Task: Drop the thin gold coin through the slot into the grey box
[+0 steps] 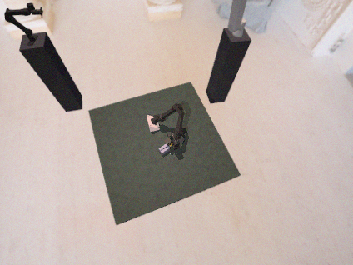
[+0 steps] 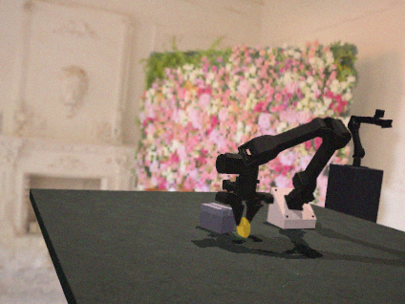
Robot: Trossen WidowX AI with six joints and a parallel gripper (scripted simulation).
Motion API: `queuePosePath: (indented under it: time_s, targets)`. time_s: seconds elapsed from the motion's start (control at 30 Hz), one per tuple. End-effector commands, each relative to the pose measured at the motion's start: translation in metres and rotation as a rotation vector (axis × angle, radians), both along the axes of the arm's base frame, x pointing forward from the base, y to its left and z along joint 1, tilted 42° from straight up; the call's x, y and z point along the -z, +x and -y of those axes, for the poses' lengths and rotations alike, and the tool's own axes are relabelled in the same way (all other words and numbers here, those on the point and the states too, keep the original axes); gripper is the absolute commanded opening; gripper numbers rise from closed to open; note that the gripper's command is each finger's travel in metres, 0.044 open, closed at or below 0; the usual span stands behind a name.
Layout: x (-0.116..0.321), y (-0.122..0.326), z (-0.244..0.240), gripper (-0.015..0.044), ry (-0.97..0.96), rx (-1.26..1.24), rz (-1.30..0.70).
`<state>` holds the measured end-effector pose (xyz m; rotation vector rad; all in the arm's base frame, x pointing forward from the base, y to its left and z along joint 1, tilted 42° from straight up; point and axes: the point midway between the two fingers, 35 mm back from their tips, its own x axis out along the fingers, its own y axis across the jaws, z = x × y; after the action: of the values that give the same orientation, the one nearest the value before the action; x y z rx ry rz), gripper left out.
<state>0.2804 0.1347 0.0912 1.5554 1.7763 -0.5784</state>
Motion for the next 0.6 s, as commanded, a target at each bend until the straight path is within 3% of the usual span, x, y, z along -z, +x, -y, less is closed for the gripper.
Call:
queuePosePath:
  time_s: [0.0,0.5,0.57]
  targets:
    - [0.007,-0.003,-0.005,0.0161,0.002,0.001,-0.012]
    - [0.022,-0.006,-0.020,0.0161,0.005,0.001,-0.012]
    - [0.022,-0.006,-0.020,0.0108,0.005,0.001,-0.012]
